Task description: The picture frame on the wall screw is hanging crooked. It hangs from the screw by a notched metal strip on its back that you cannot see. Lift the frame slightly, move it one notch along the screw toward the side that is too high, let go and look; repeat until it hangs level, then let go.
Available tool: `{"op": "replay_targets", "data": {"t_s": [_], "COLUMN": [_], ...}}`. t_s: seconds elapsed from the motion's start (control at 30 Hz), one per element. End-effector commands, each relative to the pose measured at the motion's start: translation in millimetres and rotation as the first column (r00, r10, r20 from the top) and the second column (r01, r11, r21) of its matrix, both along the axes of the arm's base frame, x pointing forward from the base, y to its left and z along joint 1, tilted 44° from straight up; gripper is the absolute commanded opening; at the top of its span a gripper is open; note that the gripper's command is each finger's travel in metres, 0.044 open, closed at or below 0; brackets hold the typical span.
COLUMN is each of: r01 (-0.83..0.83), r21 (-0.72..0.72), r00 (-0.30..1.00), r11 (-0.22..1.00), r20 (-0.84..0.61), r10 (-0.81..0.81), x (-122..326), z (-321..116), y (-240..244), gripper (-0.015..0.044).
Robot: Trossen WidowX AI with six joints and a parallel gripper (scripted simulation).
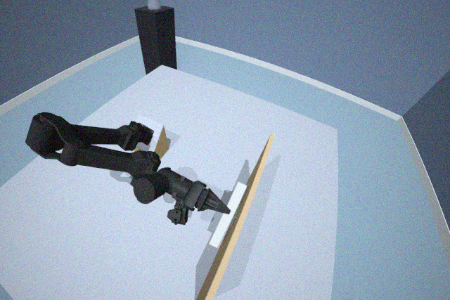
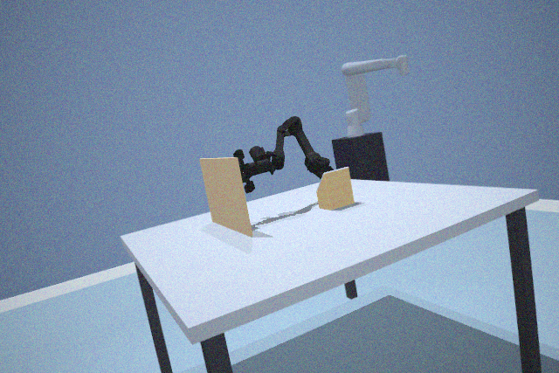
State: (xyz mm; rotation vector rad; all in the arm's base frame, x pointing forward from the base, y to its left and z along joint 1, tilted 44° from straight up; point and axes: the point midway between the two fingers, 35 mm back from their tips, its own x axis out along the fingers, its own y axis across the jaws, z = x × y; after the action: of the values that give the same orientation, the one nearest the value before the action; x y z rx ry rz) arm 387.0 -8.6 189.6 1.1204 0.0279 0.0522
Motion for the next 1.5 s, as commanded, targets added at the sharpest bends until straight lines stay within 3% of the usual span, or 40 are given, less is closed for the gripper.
{"op": "replay_targets", "data": {"t_s": [0.0,1.47], "r01": [-0.014,-0.014], "r21": [0.004,0.004], "r00": [1.000,1.000], "r11": [1.000,1.000], "r20": [0.007,0.007], "r10": [0.014,0.014], "x": [0.1,-0.2], "z": [1.1,-1.1], "y": [4.9,9.0], "gripper": [0.0000,0.0000]}}
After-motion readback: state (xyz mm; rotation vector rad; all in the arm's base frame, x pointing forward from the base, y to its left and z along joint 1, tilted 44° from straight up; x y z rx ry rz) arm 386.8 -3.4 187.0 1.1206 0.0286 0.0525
